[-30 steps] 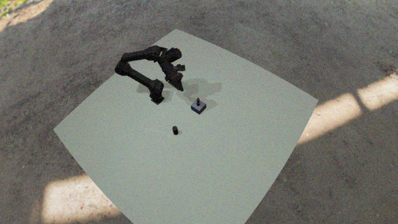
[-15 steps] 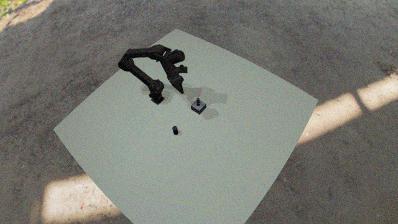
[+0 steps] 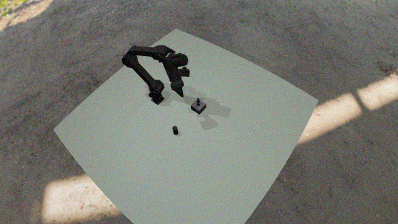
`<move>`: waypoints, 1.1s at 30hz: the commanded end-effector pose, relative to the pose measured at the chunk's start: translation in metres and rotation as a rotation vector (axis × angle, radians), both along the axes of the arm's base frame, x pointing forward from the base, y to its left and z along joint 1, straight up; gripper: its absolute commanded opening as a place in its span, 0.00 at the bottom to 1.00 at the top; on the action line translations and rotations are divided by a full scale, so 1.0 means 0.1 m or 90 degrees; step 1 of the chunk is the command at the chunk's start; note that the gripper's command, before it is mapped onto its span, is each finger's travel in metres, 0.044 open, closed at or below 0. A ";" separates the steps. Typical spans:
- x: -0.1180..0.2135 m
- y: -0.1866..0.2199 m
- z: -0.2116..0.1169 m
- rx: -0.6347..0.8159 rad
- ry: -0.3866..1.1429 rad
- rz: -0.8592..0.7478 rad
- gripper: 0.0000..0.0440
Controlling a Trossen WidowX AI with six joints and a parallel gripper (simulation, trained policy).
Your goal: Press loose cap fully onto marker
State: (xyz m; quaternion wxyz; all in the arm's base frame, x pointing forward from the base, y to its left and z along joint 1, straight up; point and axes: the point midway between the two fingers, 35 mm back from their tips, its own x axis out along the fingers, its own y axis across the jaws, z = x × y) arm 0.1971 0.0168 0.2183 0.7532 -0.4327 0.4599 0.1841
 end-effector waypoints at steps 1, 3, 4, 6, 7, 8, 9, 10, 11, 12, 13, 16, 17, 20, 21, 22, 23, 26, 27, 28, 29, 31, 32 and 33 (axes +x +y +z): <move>0.04 -0.03 0.00 0.013 0.013 -0.023 0.74; 0.06 -0.05 0.00 0.017 0.020 -0.034 0.74; 0.07 -0.05 -0.01 0.020 0.024 -0.040 0.74; 0.08 -0.07 -0.01 0.024 0.031 -0.051 0.74; 0.09 -0.08 -0.02 0.026 0.034 -0.057 0.74; 0.10 -0.09 -0.02 0.028 0.038 -0.063 0.74; 0.11 -0.10 -0.03 0.030 0.041 -0.068 0.74; 0.11 -0.12 -0.03 0.032 0.045 -0.074 0.74; 0.12 -0.13 -0.04 0.034 0.048 -0.080 0.74; 0.13 -0.14 -0.04 0.036 0.052 -0.085 0.74; 0.14 -0.15 -0.04 0.038 0.055 -0.091 0.74; 0.16 -0.18 -0.06 0.044 0.066 -0.108 0.74; 0.17 -0.19 -0.06 0.046 0.069 -0.114 0.74; 0.19 -0.23 -0.08 0.052 0.080 -0.131 0.74; 0.20 -0.24 -0.09 0.054 0.083 -0.136 0.74; 0.21 -0.26 -0.09 0.056 0.087 -0.142 0.74; 0.22 -0.27 -0.10 0.058 0.090 -0.148 0.74; 0.24 -0.31 -0.12 0.064 0.100 -0.165 0.74; 0.25 -0.32 -0.12 0.066 0.104 -0.170 0.74; 0.25 -0.33 -0.13 0.068 0.107 -0.176 0.74; 0.26 -0.35 -0.14 0.070 0.111 -0.181 0.74; 0.27 -0.37 -0.15 0.074 0.117 -0.192 0.74; 0.28 -0.39 -0.16 0.076 0.121 -0.198 0.74; 0.29 -0.40 -0.16 0.078 0.124 -0.203 0.74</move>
